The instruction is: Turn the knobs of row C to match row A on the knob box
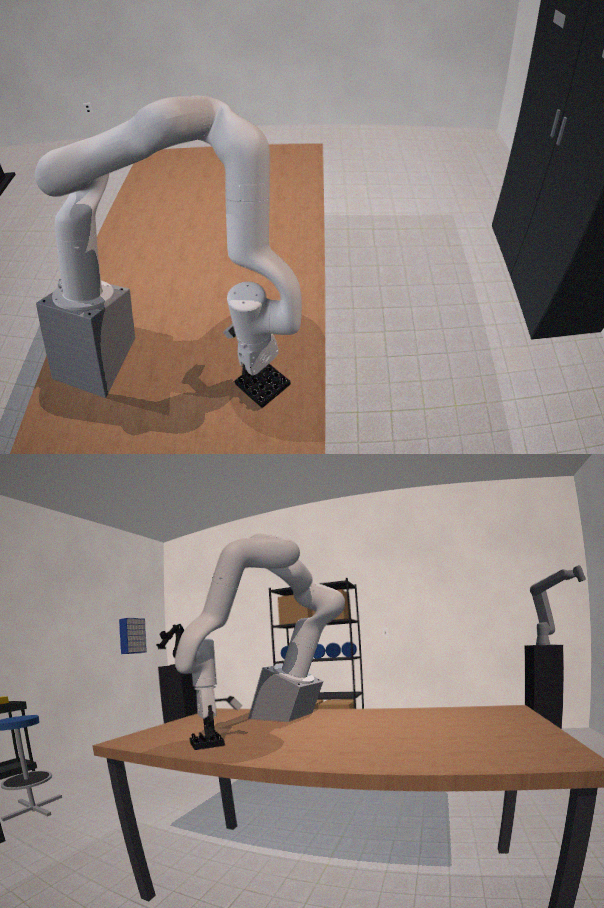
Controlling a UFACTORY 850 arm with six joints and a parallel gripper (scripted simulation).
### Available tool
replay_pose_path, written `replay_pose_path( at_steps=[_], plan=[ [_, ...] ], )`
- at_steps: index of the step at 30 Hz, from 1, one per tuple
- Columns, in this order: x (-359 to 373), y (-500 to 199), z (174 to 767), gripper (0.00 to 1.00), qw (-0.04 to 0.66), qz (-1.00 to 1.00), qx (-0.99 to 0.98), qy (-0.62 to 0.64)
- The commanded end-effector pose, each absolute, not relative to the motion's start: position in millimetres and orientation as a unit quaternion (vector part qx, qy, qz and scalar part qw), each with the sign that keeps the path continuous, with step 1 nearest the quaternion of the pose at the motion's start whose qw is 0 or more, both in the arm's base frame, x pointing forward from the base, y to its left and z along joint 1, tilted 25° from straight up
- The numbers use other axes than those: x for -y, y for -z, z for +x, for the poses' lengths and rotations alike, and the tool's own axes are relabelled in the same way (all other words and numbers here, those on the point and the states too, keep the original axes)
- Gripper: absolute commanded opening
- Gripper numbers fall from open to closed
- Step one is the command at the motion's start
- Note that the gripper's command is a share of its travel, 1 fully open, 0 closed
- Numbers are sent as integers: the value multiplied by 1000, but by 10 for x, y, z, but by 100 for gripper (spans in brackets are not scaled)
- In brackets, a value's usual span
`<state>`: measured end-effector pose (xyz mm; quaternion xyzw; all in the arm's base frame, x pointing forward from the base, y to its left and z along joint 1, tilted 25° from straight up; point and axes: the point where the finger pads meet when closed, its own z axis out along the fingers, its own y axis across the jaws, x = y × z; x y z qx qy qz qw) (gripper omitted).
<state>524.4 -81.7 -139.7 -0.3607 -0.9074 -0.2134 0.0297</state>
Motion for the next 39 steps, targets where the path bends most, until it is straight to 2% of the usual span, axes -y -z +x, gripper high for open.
replay_pose_path(
  at_steps=[1,39],
  plan=[
    [823,1391,5253,8,29,-361,907,213],
    [823,1391,5252,8,51,-453,865,209]
  ],
)
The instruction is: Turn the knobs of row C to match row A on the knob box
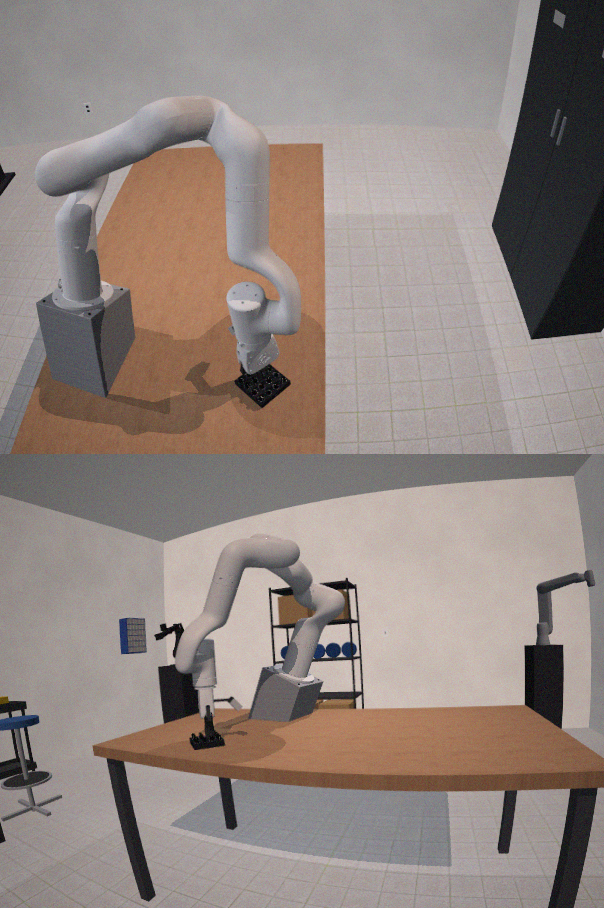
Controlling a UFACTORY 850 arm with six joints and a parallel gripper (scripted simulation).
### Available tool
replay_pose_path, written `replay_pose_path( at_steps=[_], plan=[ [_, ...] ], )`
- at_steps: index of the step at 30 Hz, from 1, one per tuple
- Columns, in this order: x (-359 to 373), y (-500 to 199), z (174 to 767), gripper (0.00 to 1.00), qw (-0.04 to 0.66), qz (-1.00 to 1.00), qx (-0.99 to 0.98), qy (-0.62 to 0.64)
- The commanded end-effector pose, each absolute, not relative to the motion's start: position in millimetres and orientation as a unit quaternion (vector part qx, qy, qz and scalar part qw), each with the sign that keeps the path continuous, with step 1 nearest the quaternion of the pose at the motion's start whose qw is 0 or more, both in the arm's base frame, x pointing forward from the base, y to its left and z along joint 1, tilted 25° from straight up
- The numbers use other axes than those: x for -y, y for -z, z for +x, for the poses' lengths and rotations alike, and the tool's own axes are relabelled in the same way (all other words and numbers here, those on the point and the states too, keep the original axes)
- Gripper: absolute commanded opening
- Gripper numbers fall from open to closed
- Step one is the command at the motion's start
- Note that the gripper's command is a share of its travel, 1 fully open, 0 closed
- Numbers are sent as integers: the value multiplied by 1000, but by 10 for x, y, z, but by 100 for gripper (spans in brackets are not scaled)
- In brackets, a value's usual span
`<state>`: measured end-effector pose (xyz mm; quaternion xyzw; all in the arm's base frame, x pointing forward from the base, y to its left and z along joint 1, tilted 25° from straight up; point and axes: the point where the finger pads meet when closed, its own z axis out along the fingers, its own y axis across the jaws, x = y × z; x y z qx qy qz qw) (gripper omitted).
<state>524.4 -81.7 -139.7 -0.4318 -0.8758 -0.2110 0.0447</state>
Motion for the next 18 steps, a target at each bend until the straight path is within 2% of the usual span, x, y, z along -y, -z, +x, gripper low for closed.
replay_pose_path(
  at_steps=[1,18],
  plan=[
    [823,1391,5252,8,51,-453,865,209],
    [823,1391,5252,8,83,-584,782,199]
  ],
)
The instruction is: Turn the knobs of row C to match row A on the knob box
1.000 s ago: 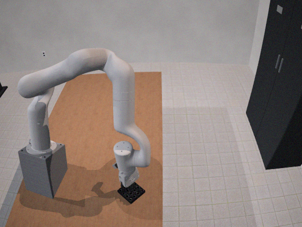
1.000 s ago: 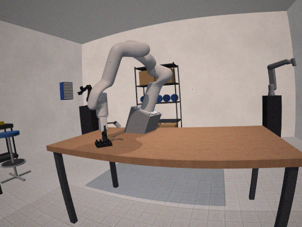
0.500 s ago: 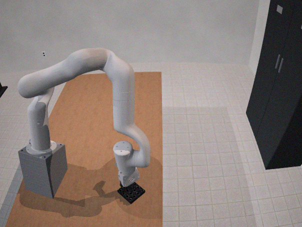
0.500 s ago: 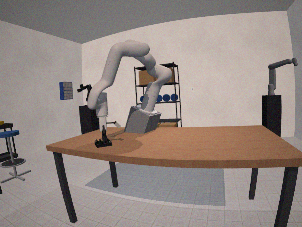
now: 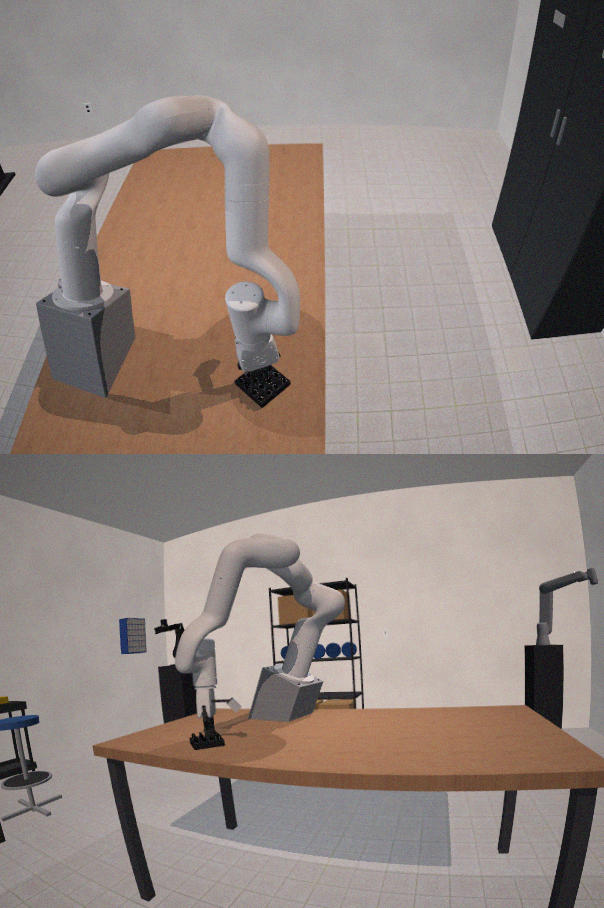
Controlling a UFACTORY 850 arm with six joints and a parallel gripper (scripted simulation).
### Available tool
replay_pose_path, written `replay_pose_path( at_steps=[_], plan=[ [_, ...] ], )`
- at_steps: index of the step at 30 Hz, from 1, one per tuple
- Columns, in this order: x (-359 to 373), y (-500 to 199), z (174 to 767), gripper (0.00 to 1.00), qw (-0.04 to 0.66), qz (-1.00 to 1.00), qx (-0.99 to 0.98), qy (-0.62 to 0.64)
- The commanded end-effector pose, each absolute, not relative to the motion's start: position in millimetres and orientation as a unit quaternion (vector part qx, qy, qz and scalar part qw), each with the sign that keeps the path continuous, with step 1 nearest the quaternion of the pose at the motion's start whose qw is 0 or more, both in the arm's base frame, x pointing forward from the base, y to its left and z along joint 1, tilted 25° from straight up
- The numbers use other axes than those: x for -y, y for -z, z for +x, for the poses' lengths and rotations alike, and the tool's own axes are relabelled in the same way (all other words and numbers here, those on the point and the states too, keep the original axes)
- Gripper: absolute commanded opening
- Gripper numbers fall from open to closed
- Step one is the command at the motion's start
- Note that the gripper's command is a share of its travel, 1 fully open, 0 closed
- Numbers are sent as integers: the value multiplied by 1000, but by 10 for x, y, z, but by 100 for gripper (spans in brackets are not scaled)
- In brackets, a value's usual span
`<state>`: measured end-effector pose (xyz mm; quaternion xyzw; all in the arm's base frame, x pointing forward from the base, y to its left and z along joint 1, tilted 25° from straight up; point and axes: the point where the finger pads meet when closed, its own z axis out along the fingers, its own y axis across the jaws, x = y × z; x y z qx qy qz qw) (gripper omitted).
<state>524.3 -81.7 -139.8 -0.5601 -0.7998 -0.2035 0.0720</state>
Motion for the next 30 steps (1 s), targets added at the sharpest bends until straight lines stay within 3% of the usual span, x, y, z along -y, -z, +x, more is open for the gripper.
replay_pose_path(
  at_steps=[1,30],
  plan=[
    [823,1391,5252,8,86,-594,775,198],
    [823,1391,5252,8,148,-824,524,156]
  ],
)
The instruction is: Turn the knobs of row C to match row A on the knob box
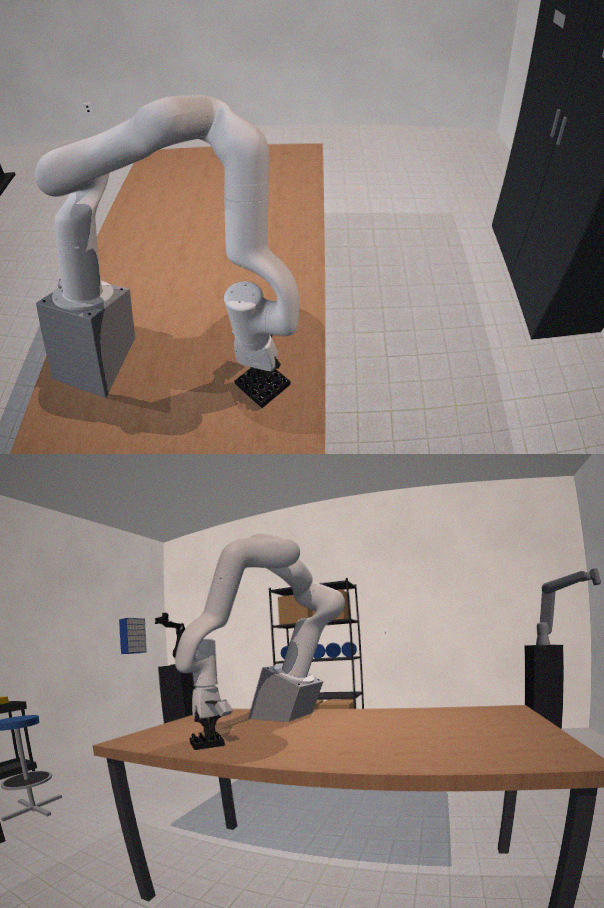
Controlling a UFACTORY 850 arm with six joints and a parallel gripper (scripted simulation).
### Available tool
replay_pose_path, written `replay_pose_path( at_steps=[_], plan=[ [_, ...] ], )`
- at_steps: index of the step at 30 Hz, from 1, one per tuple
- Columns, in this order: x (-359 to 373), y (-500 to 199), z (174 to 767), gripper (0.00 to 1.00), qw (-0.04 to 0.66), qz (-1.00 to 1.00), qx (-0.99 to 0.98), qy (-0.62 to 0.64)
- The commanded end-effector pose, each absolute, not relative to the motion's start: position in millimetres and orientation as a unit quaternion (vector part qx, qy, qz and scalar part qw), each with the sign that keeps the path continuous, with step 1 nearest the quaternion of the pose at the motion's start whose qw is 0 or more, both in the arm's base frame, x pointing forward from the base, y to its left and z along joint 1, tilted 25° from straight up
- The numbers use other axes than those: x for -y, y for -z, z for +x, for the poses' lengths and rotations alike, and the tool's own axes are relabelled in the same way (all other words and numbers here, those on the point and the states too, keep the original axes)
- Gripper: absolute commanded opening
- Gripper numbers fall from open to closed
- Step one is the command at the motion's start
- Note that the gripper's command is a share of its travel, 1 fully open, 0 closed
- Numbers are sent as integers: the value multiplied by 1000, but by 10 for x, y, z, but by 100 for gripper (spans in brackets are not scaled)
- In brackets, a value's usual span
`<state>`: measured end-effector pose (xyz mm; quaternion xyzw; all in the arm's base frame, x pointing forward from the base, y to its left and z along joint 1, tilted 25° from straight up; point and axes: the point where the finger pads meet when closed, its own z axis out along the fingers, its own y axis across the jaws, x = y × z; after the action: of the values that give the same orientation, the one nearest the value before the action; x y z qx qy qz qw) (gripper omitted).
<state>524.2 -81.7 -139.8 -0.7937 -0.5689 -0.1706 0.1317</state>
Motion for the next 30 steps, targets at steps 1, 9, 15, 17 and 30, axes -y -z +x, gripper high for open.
replay_pose_path(
  at_steps=[1,9,15,17,30],
  plan=[
    [823,1391,5252,8,150,-830,515,154],
    [823,1391,5252,8,159,-860,463,145],
    [823,1391,5252,8,166,-882,419,137],
    [823,1391,5252,8,168,-888,407,134],
    [823,1391,5252,8,175,-907,361,126]
  ],
)
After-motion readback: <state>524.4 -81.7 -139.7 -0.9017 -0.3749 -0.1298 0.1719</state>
